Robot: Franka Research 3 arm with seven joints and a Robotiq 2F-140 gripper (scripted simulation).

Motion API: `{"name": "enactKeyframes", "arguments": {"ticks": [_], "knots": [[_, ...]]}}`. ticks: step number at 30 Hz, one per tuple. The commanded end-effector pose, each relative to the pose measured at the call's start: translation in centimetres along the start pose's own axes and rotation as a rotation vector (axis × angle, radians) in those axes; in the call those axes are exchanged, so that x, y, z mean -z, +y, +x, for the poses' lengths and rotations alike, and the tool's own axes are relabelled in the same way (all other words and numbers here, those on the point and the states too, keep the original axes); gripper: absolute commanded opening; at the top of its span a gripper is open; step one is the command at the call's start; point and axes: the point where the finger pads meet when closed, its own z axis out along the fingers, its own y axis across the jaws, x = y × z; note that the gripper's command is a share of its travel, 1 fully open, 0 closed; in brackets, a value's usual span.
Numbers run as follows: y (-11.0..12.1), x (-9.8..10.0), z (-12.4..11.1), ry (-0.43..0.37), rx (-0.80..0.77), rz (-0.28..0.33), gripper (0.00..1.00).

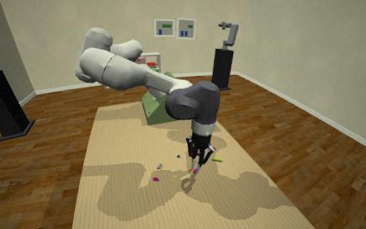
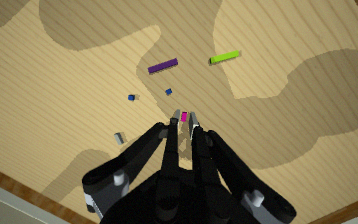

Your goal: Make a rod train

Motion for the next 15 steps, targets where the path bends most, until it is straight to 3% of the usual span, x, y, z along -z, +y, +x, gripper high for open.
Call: {"name": "enactKeyframes", "arguments": {"ticks": [1, 15], "knots": [[0.07, -0.15, -0.05, 0.000, -0.002, -0.002, 0.15], [0.07, -1.15, -0.05, 0.000, -0.002, -0.002, 0.15]]}}
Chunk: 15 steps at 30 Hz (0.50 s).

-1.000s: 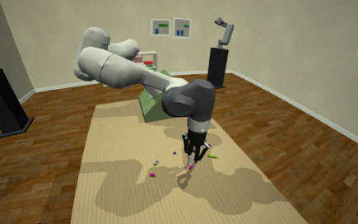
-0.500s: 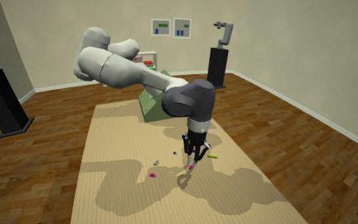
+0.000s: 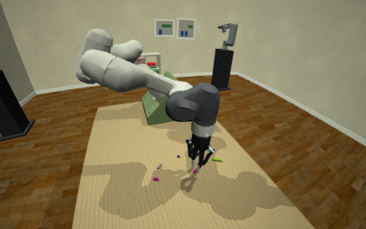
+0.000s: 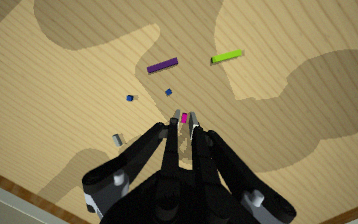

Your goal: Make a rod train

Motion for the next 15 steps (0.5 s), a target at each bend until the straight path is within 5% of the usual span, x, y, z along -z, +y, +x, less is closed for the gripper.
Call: {"name": "enactKeyframes", "arguments": {"ticks": [1, 15], "knots": [[0.12, -0.46, -0.06, 0.001, -0.004, -0.004, 0.15], [0.12, -0.99, -0.06, 0.001, -0.004, -0.004, 0.15]]}}
